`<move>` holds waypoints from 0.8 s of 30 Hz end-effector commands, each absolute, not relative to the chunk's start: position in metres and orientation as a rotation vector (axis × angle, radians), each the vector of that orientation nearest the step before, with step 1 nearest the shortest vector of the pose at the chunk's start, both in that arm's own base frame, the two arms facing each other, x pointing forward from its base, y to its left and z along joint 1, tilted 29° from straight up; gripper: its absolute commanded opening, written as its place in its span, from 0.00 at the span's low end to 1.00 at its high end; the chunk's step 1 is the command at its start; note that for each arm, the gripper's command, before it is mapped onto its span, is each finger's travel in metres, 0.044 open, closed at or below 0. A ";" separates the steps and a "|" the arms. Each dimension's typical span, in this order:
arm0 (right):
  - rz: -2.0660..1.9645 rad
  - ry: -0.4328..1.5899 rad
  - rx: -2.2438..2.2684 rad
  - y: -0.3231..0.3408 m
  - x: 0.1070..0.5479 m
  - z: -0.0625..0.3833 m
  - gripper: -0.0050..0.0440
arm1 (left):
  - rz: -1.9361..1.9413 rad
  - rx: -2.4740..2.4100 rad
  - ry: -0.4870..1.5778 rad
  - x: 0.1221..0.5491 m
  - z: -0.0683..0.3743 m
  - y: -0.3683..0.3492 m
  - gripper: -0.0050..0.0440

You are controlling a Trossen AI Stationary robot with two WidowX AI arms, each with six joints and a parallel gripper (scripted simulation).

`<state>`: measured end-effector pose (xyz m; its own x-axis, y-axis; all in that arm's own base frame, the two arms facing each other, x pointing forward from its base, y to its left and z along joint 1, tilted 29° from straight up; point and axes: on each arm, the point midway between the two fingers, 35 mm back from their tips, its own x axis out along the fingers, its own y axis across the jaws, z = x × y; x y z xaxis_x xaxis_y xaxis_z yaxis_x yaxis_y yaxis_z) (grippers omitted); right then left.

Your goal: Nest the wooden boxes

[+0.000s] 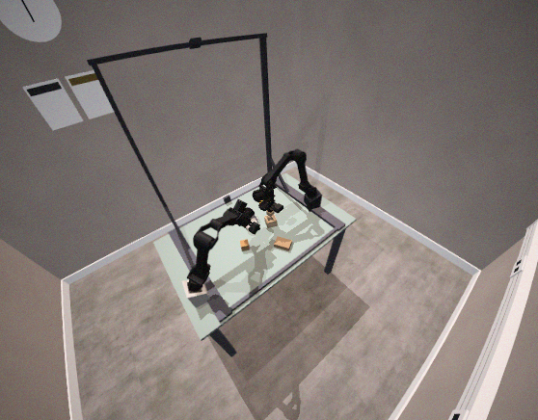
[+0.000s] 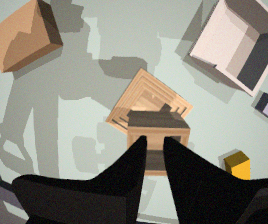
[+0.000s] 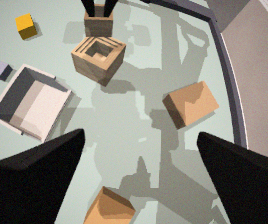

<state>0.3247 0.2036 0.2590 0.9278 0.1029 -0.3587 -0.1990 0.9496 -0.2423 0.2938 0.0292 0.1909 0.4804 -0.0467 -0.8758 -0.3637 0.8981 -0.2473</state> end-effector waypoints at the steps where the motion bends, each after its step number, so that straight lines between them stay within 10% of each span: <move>1: 0.149 0.232 -0.281 0.226 0.330 0.278 0.92 | 0.197 -0.432 1.044 0.295 0.197 0.030 0.38; 24: 0.022 -0.059 -0.219 0.303 0.299 0.293 0.92 | 0.197 -0.432 1.044 0.295 0.197 0.030 0.38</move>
